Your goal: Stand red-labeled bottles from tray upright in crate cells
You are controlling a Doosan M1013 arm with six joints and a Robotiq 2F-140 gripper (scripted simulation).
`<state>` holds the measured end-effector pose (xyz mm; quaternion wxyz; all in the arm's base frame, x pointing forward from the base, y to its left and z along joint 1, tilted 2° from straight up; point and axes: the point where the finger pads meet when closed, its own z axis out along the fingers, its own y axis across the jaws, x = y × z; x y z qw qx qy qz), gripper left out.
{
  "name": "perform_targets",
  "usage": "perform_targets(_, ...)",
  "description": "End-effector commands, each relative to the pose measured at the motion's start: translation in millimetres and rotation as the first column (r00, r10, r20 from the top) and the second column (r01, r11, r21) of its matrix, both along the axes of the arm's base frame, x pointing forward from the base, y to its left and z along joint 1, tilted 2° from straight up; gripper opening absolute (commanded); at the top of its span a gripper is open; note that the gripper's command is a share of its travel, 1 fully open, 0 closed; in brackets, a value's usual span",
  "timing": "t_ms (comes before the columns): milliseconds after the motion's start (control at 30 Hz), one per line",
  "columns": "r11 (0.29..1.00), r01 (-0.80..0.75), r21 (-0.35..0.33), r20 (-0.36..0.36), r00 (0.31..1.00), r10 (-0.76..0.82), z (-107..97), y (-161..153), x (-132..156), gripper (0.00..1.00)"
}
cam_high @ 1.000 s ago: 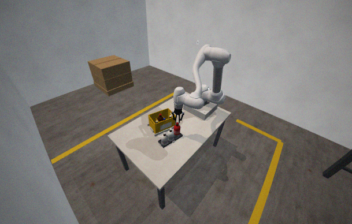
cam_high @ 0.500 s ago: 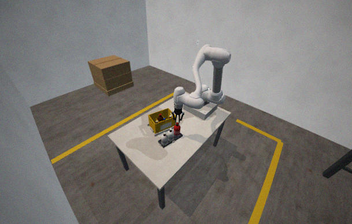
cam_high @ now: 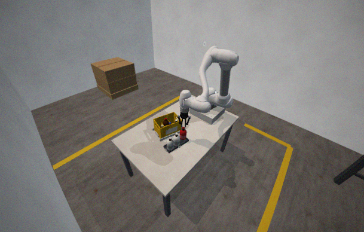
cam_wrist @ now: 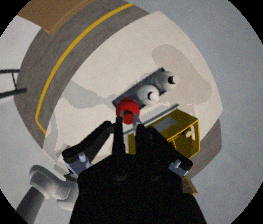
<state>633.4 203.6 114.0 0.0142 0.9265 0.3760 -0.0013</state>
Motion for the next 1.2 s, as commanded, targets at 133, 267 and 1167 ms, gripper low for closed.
perform_targets(133,1.0,0.0,0.0,0.001,1.0,0.0,0,0,0,0.0)
perform_targets(267,1.0,0.0,0.0,0.001,1.0,0.0,0,0,0,0.0)
perform_targets(1167,1.0,0.0,0.0,0.001,1.0,0.0,10,0,0,0.0)
